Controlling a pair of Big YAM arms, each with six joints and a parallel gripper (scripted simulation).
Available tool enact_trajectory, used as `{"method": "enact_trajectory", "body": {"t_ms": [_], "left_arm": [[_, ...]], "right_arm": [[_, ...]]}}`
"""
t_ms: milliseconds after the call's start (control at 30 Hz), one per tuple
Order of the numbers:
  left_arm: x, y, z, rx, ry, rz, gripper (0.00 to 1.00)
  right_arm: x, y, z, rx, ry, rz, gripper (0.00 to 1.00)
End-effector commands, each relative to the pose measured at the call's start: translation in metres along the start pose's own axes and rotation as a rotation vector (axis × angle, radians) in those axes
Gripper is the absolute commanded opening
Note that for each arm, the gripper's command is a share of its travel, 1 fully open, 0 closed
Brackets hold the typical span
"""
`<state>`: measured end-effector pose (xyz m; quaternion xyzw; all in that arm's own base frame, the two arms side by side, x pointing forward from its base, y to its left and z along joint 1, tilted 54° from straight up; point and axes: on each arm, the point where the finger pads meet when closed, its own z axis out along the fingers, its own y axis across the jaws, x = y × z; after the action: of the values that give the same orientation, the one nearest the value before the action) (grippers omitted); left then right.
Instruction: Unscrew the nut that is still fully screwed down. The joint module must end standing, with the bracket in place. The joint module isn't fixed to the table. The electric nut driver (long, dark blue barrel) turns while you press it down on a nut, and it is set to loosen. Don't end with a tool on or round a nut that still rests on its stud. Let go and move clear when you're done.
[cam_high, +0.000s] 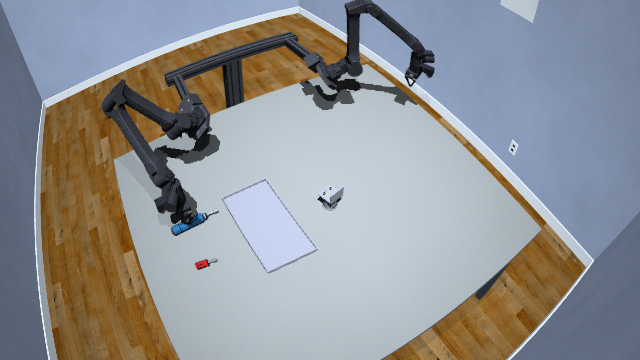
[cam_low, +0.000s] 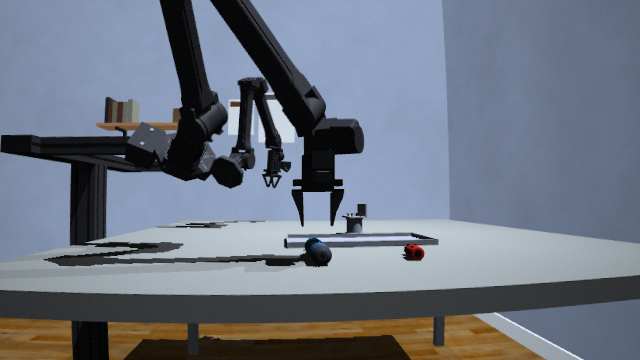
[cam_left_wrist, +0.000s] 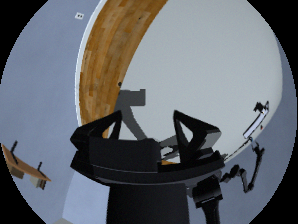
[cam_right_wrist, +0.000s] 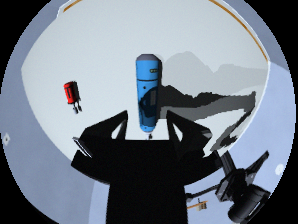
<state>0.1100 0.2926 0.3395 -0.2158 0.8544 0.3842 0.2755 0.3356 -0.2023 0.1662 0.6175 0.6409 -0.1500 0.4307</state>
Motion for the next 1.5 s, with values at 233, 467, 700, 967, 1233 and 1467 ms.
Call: {"method": "enact_trajectory", "body": {"t_ms": [233, 467, 700, 967, 1233, 1467], "left_arm": [[-0.009, 0.008, -0.010, -0.021, -0.024, -0.003, 0.86], [-0.009, 0.008, -0.010, -0.021, -0.024, -0.003, 0.86], [-0.009, 0.008, -0.010, -0.021, -0.024, -0.003, 0.86], [-0.009, 0.008, -0.010, -0.021, -0.024, -0.003, 0.86], [-0.009, 0.008, -0.010, -0.021, -0.024, -0.003, 0.86], [-0.009, 0.008, -0.010, -0.021, -0.024, -0.003, 0.86]], "right_arm": [[-0.004, 0.004, -0.004, -0.009, -0.005, 0.007, 0.65], [-0.004, 0.004, -0.004, -0.009, -0.005, 0.007, 0.65], [-0.009, 0.019, -0.006, -0.023, 0.009, -0.152, 0.65], [-0.004, 0.016, -0.002, -0.013, 0.026, -0.268, 0.65], [-0.014, 0.032, -0.007, -0.038, 0.024, -0.380, 0.65], [-0.018, 0.041, -0.010, -0.051, 0.028, -0.502, 0.65]]}}
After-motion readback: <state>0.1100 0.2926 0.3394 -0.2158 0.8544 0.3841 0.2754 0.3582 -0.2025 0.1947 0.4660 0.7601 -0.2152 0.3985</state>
